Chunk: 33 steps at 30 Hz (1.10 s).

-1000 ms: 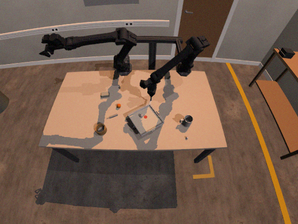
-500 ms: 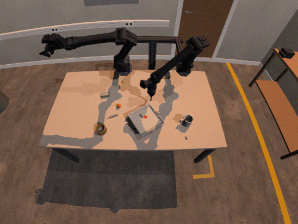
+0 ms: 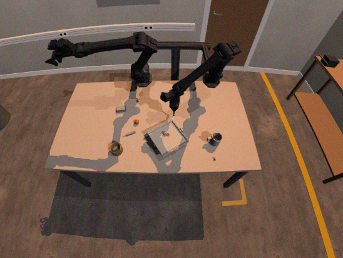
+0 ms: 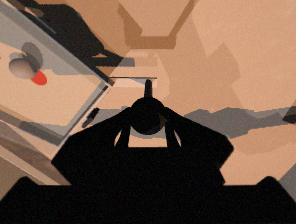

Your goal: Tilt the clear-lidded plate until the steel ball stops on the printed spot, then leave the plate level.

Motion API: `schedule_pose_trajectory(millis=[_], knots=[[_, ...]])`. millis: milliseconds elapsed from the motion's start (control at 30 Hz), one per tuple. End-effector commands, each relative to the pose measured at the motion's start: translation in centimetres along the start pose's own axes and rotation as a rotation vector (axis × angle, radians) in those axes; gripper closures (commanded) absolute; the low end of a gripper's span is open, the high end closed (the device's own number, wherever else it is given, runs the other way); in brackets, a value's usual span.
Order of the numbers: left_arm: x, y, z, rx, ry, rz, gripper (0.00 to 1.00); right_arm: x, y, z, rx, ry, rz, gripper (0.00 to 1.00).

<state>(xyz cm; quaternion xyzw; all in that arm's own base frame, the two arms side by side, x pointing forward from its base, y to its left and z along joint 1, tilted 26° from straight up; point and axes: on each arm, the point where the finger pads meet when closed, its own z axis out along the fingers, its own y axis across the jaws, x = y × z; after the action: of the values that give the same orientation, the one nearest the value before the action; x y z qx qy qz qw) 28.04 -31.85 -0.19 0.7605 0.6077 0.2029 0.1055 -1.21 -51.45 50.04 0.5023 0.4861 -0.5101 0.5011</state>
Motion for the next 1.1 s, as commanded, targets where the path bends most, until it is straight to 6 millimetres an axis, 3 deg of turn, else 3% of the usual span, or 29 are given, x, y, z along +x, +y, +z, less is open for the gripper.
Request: schedule_pose_trajectory(millis=[0, 1067], knots=[[-1.93, 0.54, 0.37, -0.002, -0.016, 0.002, 1.00, -4.50, -1.05, -0.35, 0.018, -0.066, -0.009, 0.00], [-2.04, 0.40, 0.13, 0.004, -0.011, 0.013, 1.00, -4.50, -1.05, -0.35, 0.018, -0.066, -0.009, 0.00]])
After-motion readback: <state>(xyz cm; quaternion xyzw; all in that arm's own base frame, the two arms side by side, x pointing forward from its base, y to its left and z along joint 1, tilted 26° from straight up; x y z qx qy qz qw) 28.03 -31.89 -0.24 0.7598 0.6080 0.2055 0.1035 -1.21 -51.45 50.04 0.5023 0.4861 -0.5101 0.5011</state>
